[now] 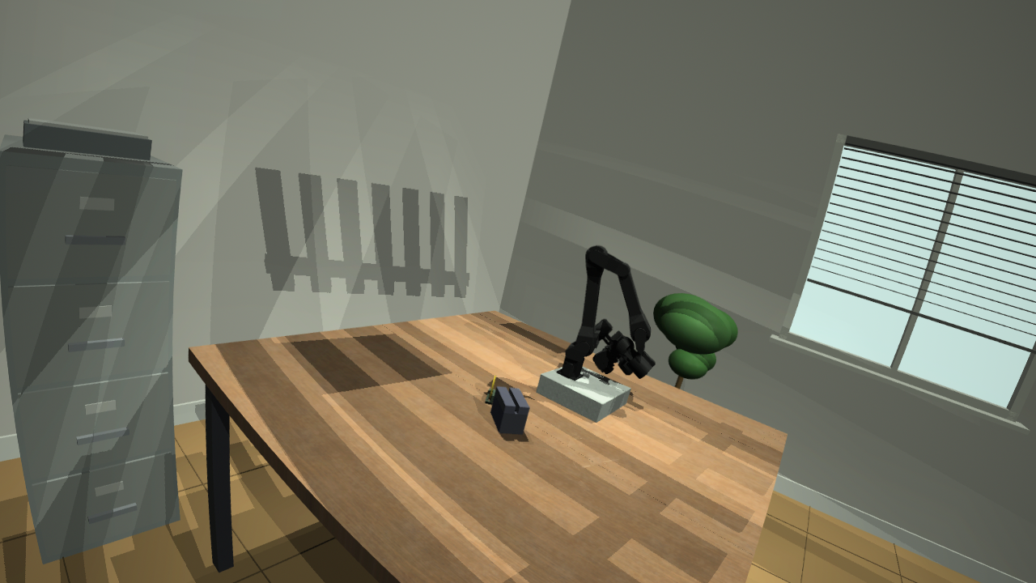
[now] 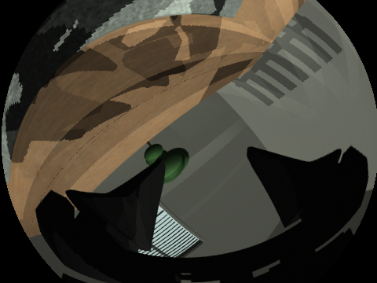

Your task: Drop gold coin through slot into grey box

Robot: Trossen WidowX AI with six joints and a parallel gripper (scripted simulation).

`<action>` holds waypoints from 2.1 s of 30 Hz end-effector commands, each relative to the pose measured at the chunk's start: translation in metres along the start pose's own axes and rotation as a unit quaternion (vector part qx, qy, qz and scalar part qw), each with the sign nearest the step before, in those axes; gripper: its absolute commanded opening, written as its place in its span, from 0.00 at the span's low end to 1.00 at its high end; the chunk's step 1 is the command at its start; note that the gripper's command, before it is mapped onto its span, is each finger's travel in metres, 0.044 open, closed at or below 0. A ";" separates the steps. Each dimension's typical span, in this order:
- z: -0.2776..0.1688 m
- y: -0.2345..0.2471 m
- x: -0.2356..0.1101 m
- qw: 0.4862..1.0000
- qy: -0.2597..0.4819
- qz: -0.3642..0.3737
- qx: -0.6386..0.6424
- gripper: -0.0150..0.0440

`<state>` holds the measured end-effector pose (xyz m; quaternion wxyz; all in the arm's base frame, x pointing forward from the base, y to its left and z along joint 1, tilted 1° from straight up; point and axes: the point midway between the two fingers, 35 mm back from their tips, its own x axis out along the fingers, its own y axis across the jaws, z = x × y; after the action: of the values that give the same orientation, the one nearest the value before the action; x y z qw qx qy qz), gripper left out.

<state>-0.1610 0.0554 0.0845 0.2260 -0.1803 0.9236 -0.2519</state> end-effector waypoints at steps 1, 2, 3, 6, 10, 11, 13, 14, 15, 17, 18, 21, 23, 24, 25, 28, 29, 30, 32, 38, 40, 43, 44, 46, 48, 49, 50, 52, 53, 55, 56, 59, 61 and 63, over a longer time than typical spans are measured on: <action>0.000 0.001 -0.001 1.000 0.000 0.002 -0.002 0.89; -0.001 0.003 -0.002 1.000 0.001 0.007 -0.006 0.84; -0.001 0.006 -0.006 1.000 0.002 0.016 -0.014 0.80; -0.004 0.025 -0.024 0.996 0.004 0.066 -0.054 0.67; -0.003 0.051 -0.061 0.982 -0.007 0.150 -0.115 0.53; -0.002 0.056 -0.070 0.977 -0.015 0.169 -0.133 0.53; 0.003 0.066 -0.092 0.963 -0.036 0.209 -0.169 0.53; 0.007 0.070 -0.104 0.955 -0.048 0.228 -0.186 0.53; 0.010 0.073 -0.115 0.946 -0.062 0.246 -0.201 0.53; 0.019 0.078 -0.139 0.928 -0.092 0.280 -0.229 0.53; 0.024 0.079 -0.151 0.918 -0.108 0.295 -0.241 0.53; 0.043 0.078 -0.185 0.888 -0.166 0.329 -0.273 0.53; 0.057 0.073 -0.201 0.871 -0.207 0.339 -0.290 0.53; 0.062 0.071 -0.207 0.864 -0.222 0.341 -0.296 0.53; 0.067 0.069 -0.214 0.858 -0.234 0.345 -0.300 0.53; 0.087 0.057 -0.243 0.832 -0.285 0.359 -0.312 0.53; 0.095 0.051 -0.253 0.823 -0.304 0.362 -0.315 0.53; 0.103 0.044 -0.262 0.814 -0.323 0.363 -0.316 0.53; 0.119 0.028 -0.279 0.799 -0.361 0.361 -0.319 0.53; 0.169 -0.035 -0.313 0.764 -0.459 0.330 -0.311 0.53; 0.186 -0.060 -0.318 0.757 -0.486 0.314 -0.304 0.53; 0.209 -0.102 -0.320 0.750 -0.521 0.285 -0.290 0.53; 0.216 -0.116 -0.319 0.749 -0.531 0.275 -0.285 0.53; 0.229 -0.146 -0.314 0.750 -0.547 0.251 -0.275 0.53; 0.240 -0.176 -0.304 0.754 -0.557 0.226 -0.266 0.53; 0.245 -0.191 -0.298 0.757 -0.559 0.213 -0.263 0.53; 0.250 -0.206 -0.291 0.762 -0.559 0.201 -0.259 0.53; 0.255 -0.229 -0.277 0.771 -0.557 0.178 -0.255 0.53; 0.256 -0.235 -0.273 0.773 -0.555 0.172 -0.254 0.53; 0.256 -0.237 -0.272 0.774 -0.555 0.170 -0.253 0.53; 0.256 -0.237 -0.272 0.774 -0.555 0.170 -0.253 0.53; 0.257 -0.236 -0.272 0.774 -0.555 0.170 -0.253 0.53; 0.269 -0.226 -0.267 0.774 -0.555 0.170 -0.253 0.53; 0.280 -0.216 -0.262 0.774 -0.555 0.170 -0.253 0.53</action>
<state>0.2515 -0.1107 0.0935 0.6924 -0.1797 0.6768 0.1738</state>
